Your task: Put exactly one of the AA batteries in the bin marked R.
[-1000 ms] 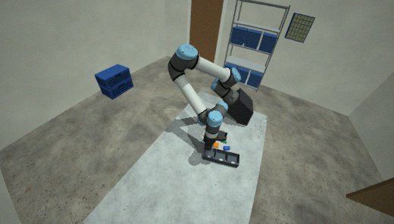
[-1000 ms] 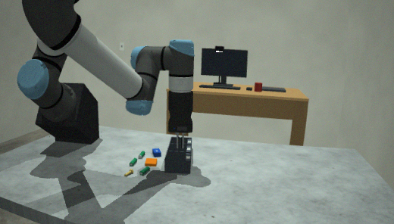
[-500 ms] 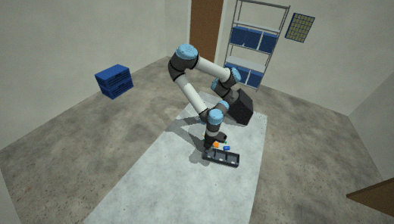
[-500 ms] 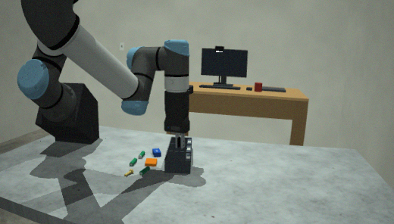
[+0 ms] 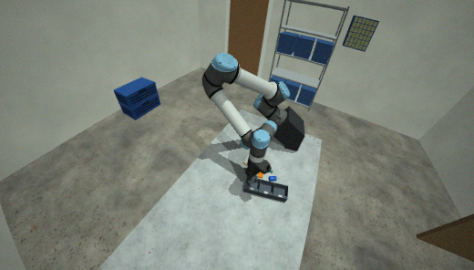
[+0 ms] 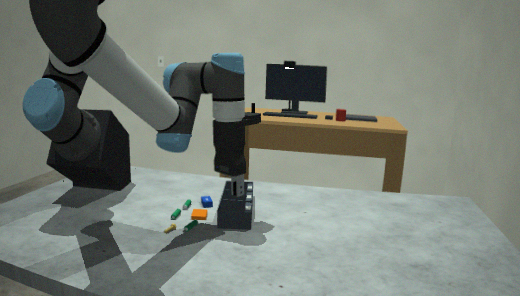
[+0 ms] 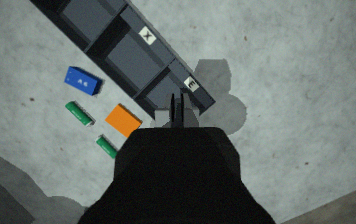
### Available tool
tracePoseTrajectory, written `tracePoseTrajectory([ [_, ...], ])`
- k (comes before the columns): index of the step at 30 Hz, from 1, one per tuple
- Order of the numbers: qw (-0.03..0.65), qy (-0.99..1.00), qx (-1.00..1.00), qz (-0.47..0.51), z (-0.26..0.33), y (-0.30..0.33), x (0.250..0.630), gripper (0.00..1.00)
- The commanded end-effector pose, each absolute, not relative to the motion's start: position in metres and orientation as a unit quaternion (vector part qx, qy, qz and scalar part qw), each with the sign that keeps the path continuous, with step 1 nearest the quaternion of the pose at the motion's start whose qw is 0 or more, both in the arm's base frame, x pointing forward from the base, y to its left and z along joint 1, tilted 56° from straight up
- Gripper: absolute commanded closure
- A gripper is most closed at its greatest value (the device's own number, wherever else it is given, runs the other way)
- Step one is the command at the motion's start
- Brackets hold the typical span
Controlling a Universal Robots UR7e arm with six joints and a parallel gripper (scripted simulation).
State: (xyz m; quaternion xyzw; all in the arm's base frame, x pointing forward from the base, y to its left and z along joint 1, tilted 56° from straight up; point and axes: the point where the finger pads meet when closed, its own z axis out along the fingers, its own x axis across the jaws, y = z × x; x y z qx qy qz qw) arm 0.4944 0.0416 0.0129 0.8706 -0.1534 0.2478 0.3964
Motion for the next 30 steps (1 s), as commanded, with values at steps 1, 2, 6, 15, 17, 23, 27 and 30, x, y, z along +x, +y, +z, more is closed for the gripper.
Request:
tracePoseTrajectory([
  [1,0.386,-0.200,0.860,0.267,0.0131,0.0422,0.4945,0.69],
  [2,0.375,-0.233,0.852,0.282,0.0131,0.0422,0.4945,0.69],
  [6,0.362,-0.272,0.840,0.300,0.0130,0.0422,0.4945,0.69],
  [15,0.326,-0.371,0.800,0.341,0.0131,0.0422,0.4945,0.69],
  [17,0.322,-0.382,0.795,0.345,0.0131,0.0422,0.4945,0.69],
  [23,0.300,-0.438,0.766,0.362,0.0129,0.0424,0.4949,0.69],
  [27,0.287,-0.476,0.742,0.374,0.0131,0.0422,0.4945,0.69],
  [30,0.282,-0.494,0.731,0.378,0.0130,0.0422,0.4945,0.69],
])
